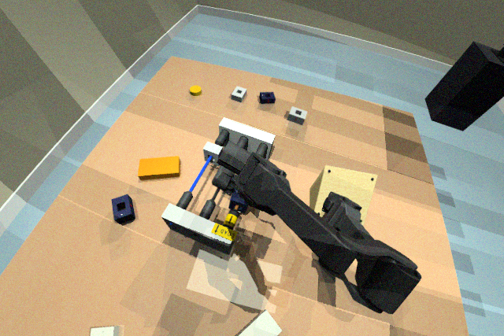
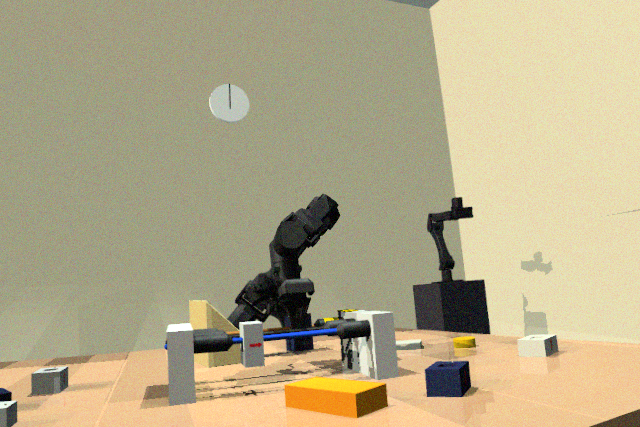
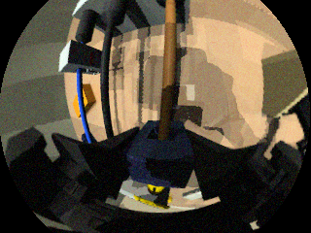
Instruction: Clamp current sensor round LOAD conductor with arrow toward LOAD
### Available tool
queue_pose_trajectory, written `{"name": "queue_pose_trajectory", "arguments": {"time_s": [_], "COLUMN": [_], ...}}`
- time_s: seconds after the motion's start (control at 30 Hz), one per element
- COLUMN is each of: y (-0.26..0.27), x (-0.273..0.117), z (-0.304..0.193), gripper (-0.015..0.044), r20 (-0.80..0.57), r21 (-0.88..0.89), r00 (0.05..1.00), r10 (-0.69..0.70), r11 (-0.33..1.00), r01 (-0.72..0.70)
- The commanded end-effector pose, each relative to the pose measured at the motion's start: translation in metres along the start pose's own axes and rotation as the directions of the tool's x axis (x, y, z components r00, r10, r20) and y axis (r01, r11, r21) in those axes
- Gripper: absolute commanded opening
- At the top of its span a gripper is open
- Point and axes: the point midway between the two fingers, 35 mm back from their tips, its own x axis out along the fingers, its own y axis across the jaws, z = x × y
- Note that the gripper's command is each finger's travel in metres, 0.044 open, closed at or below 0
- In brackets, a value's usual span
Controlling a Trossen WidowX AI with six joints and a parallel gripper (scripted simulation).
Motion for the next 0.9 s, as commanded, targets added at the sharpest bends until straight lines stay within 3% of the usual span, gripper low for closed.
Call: {"name": "queue_pose_trajectory", "arguments": {"time_s": [0.0, 0.03, 0.27, 0.57, 0.77, 0.87], "y": [0.0, 0.0, 0.0, 0.001, 0.002, -0.001], "x": [0.0, 0.0, 0.0, -0.003, -0.095, -0.107], "z": [0.0, 0.0, 0.0, 0.0, 0.001, 0.0], "gripper": [0.0267, 0.0267, 0.044, 0.044, 0.044, 0.044], "r20": [0.0, 0.0, 0.0, 0.001, 0.006, 0.003], "r21": [-0.001, -0.001, -0.001, -0.001, -0.003, -0.004], "r00": [1.0, 1.0, 1.0, 1.0, 1.0, 1.0], "r10": [0.0, 0.0, 0.0, 0.0, 0.011, 0.012], "r11": [1.0, 1.0, 1.0, 1.0, 1.0, 1.0], "r01": [0.0, 0.0, 0.0, 0.0, -0.01, -0.012]}}
